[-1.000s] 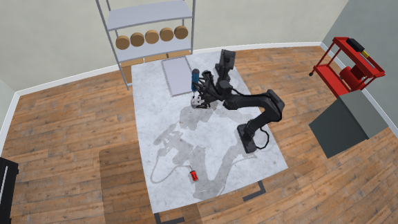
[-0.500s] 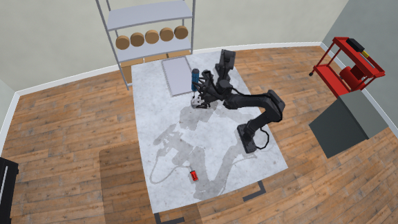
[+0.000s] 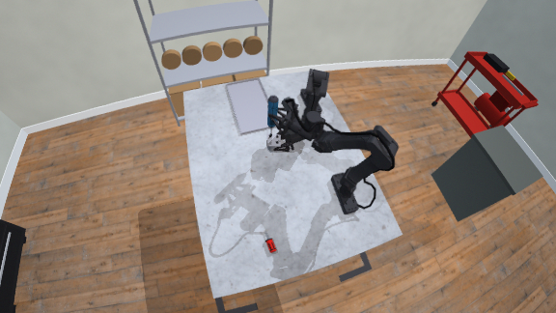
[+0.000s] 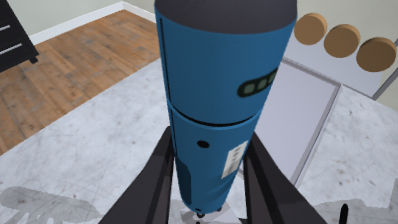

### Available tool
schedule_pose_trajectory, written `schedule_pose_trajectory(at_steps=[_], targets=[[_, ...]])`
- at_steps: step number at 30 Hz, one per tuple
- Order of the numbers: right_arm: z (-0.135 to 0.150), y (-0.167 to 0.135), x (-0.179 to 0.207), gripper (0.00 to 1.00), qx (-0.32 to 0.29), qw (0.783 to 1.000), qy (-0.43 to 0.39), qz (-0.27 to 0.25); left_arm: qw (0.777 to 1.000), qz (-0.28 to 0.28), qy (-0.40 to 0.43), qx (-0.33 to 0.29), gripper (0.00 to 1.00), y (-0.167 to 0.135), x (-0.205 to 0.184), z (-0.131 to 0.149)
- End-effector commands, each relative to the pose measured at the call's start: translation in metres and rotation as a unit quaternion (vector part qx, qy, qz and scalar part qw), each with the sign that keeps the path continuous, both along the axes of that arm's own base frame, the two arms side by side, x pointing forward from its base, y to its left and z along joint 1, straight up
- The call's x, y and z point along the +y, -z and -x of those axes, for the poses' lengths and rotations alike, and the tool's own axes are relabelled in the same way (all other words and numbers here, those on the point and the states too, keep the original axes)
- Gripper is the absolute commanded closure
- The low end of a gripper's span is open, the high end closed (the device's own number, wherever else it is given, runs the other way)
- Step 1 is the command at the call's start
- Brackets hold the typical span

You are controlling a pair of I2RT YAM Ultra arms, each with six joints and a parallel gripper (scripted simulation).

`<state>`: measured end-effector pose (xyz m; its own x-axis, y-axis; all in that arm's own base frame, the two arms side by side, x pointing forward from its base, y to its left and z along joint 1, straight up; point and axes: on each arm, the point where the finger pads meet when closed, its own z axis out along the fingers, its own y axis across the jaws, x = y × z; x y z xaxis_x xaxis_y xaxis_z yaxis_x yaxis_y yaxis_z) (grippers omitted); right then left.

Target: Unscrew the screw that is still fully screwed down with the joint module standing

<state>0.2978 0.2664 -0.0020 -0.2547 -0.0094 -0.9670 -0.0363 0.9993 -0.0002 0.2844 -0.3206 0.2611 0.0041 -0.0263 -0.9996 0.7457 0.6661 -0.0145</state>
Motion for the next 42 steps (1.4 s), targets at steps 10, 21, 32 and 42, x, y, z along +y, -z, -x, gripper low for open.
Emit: schedule_pose_trajectory(at_steps=[10, 21, 32, 42], targets=[[-0.001, -0.003, 0.001, 0.41, -0.003, 1.000, 0.001, -0.005, 0.997, 0.055, 0.002, -0.051, 0.58, -0.055, 0.003, 0.008], [-0.001, -0.003, 0.001, 0.41, -0.003, 1.000, 0.001, -0.005, 0.997, 0.054, 0.001, -0.051, 0.58, -0.054, 0.011, 0.013], [-0.001, -0.003, 0.001, 0.41, -0.003, 1.000, 0.001, -0.005, 0.998, 0.046, 0.001, -0.044, 0.58, -0.043, 0.021, 0.022], [-0.001, -0.003, 0.001, 0.41, -0.003, 1.000, 0.001, -0.005, 0.998, 0.040, 0.002, -0.039, 0.58, -0.036, 0.026, 0.028]])
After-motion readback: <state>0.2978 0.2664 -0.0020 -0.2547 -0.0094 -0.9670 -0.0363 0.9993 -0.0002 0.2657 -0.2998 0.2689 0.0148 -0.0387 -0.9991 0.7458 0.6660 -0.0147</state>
